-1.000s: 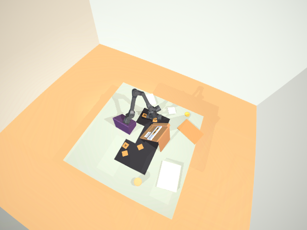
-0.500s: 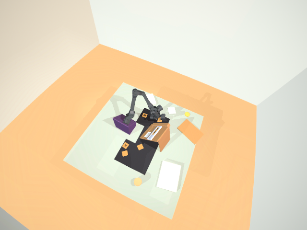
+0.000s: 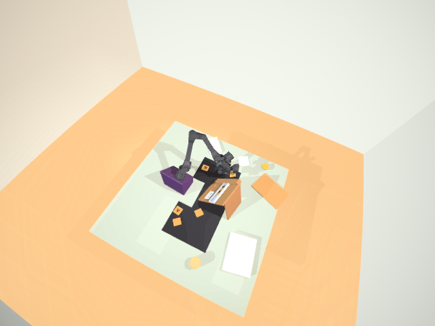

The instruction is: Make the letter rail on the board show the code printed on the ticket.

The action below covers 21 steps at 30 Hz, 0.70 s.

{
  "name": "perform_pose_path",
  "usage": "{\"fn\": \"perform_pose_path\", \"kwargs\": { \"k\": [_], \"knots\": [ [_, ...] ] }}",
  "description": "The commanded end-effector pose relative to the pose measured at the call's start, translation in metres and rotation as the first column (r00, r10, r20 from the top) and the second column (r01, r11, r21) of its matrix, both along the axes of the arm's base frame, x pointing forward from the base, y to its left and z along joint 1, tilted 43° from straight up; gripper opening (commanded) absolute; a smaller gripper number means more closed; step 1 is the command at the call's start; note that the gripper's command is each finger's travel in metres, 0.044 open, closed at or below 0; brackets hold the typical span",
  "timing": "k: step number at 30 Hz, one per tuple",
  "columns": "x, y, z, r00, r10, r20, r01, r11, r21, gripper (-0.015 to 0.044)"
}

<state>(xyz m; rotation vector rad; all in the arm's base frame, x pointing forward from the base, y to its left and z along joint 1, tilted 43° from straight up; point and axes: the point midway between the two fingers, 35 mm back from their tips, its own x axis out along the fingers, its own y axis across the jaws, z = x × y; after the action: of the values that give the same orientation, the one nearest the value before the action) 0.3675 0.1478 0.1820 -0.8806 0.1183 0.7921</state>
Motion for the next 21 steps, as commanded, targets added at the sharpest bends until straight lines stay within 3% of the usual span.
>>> {"fn": "perform_pose_path", "kwargs": {
  "k": [1, 21],
  "knots": [
    [0.011, -0.011, 0.013, 0.998, -0.029, 0.055, 0.029, 1.0, -0.002, 0.0],
    [0.045, -0.067, 0.064, 0.951, -0.154, 0.269, 0.162, 0.987, -0.007, 0.0]
  ]
}}
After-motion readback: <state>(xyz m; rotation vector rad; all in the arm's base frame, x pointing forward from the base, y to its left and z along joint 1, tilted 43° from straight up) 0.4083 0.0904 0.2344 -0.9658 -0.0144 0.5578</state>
